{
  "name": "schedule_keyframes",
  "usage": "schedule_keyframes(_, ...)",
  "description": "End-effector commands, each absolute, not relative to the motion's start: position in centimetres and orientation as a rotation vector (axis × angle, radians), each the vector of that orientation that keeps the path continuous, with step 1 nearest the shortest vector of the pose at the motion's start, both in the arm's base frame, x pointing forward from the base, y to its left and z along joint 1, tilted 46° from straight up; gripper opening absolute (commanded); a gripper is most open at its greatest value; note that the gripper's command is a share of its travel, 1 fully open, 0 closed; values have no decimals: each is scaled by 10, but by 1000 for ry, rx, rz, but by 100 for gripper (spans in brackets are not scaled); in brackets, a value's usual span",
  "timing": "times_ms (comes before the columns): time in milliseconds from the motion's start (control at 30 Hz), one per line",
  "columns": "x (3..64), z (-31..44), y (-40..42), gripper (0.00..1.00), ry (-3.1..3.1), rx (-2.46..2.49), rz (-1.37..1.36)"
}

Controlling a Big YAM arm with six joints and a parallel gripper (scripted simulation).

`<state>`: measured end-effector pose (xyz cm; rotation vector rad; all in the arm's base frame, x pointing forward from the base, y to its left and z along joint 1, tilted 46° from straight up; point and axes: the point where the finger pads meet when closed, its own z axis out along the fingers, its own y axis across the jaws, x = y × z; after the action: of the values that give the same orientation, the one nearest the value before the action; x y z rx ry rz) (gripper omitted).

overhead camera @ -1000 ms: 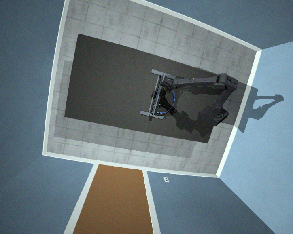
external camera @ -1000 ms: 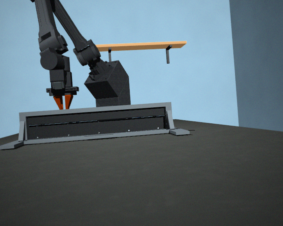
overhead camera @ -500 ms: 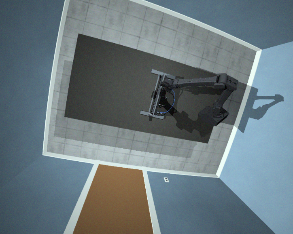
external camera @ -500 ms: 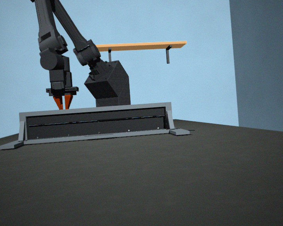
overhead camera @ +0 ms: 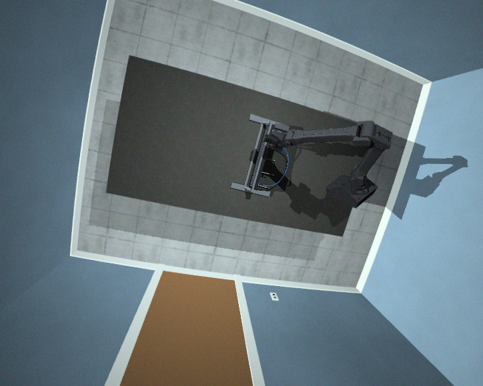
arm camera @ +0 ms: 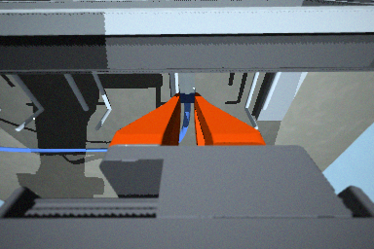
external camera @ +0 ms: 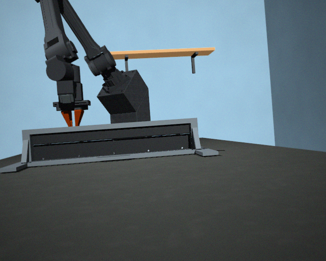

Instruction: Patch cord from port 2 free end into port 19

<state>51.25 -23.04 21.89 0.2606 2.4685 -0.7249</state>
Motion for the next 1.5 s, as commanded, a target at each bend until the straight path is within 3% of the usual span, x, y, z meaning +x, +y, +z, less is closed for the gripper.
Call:
schedule_keyframes(0, 520, 236, -229, 0, 2430, 244, -728)
schedule_keyframes(1467, 524, 255, -223, 0, 2396, 235, -722)
